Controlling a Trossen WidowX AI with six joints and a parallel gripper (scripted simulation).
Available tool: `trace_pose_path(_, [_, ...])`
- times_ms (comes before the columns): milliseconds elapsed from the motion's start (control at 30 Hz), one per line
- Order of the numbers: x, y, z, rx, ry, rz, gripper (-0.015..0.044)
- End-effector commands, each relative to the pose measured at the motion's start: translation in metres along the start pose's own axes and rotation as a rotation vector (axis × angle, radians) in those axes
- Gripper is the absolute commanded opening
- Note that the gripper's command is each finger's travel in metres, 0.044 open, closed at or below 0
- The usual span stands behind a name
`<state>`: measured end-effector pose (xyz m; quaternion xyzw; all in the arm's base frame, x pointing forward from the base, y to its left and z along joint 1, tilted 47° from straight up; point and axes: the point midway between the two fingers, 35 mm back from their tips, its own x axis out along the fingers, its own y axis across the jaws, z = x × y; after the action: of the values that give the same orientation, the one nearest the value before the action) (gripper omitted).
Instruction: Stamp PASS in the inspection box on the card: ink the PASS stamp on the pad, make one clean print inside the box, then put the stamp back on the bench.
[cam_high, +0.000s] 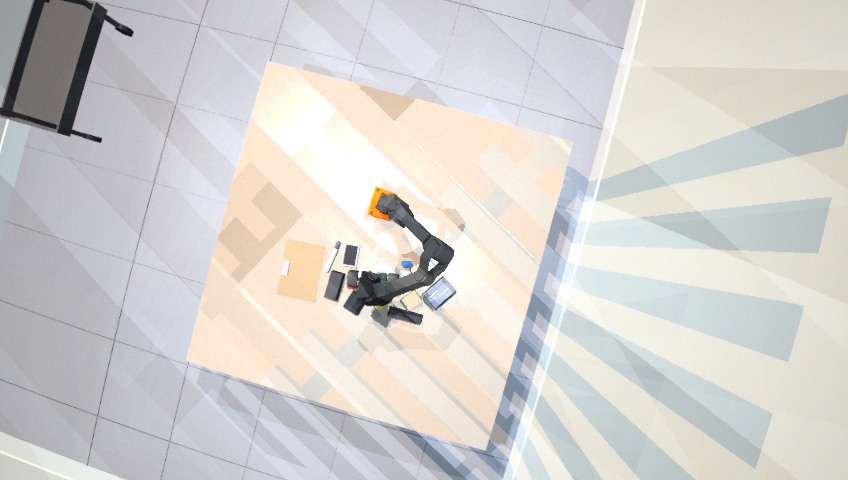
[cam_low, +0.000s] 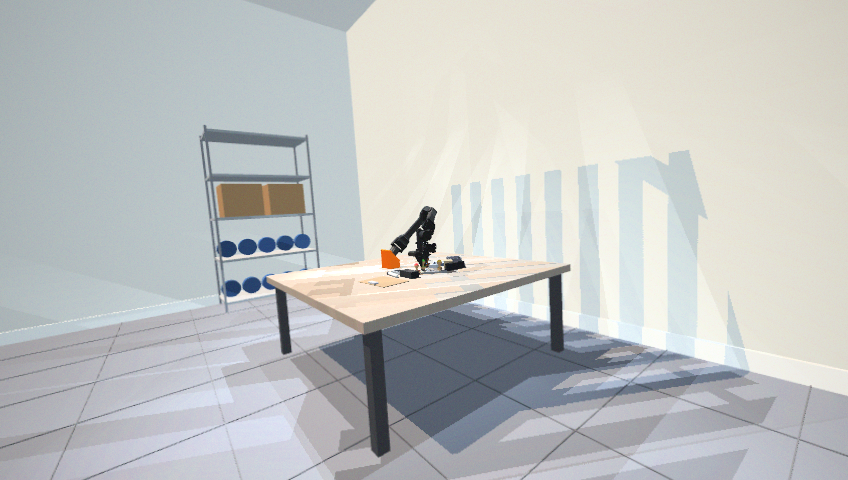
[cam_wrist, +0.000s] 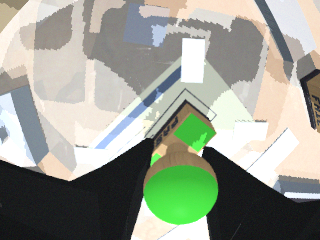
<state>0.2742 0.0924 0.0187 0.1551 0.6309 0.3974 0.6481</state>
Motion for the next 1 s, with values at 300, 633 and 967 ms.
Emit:
trace_pose_path(300, [0.0033, 0.0001, 0.0000, 0.006, -0.002, 0.004, 0.0000])
trace_pose_path(633, [0.0043, 0.0001, 0.0000, 0.006, -0.002, 0.004, 0.0000])
trace_pose_path(967, [0.0043, 0.0001, 0.0000, 0.006, -0.002, 0.004, 0.0000])
